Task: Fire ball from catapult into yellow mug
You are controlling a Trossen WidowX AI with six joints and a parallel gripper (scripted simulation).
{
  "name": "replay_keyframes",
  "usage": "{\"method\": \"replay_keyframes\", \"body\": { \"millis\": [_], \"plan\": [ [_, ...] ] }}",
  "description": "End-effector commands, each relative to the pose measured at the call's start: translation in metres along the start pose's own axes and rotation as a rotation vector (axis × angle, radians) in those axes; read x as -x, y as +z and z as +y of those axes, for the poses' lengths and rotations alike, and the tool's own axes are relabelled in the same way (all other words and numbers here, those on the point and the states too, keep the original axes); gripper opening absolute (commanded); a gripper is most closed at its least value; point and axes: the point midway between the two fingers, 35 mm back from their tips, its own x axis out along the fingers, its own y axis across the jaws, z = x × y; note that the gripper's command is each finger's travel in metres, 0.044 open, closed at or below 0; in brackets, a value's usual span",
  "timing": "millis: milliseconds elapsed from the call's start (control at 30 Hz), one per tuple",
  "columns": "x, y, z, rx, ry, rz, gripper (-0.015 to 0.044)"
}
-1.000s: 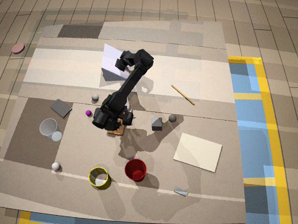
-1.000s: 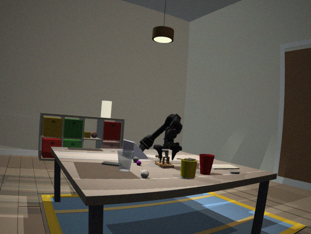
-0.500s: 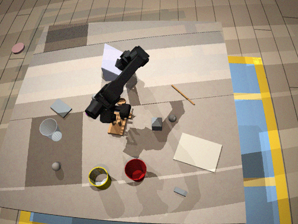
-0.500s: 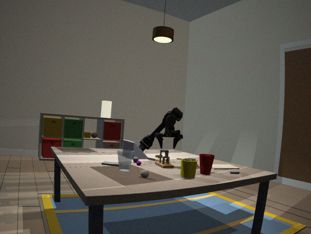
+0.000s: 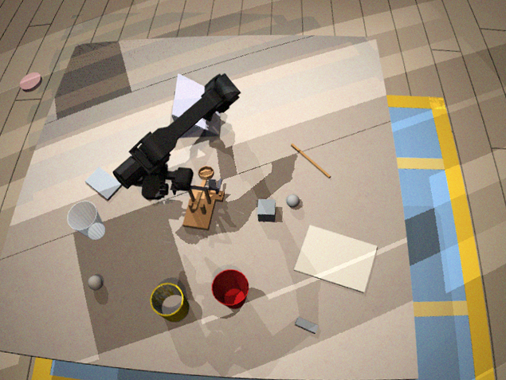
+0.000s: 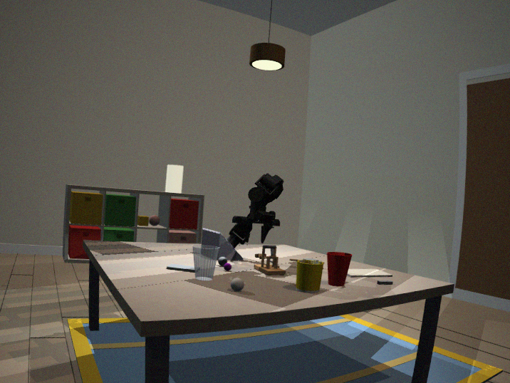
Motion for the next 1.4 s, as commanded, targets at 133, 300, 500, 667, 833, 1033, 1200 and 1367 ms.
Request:
{"method": "replay_keyframes", "body": {
  "millis": [133, 300, 500, 667, 833, 1033, 1200, 1367],
  "plan": [
    [-0.06, -0.056, -0.083, 0.087, 0.024, 0.053, 0.03],
    [-0.06, -0.056, -0.083, 0.087, 0.024, 0.053, 0.03],
    [-0.07, -0.055, -0.086, 0.087, 0.024, 0.052, 0.03],
    [-0.075, -0.055, -0.086, 0.087, 0.024, 0.052, 0.03],
    [-0.083, -0.055, -0.086, 0.087, 0.024, 0.052, 0.03],
    [-0.092, -0.056, -0.085, 0.087, 0.024, 0.052, 0.03],
    [-0.101, -0.056, -0.085, 0.087, 0.025, 0.052, 0.03],
    [-0.109, -0.057, -0.085, 0.088, 0.025, 0.052, 0.03]
  ]
}}
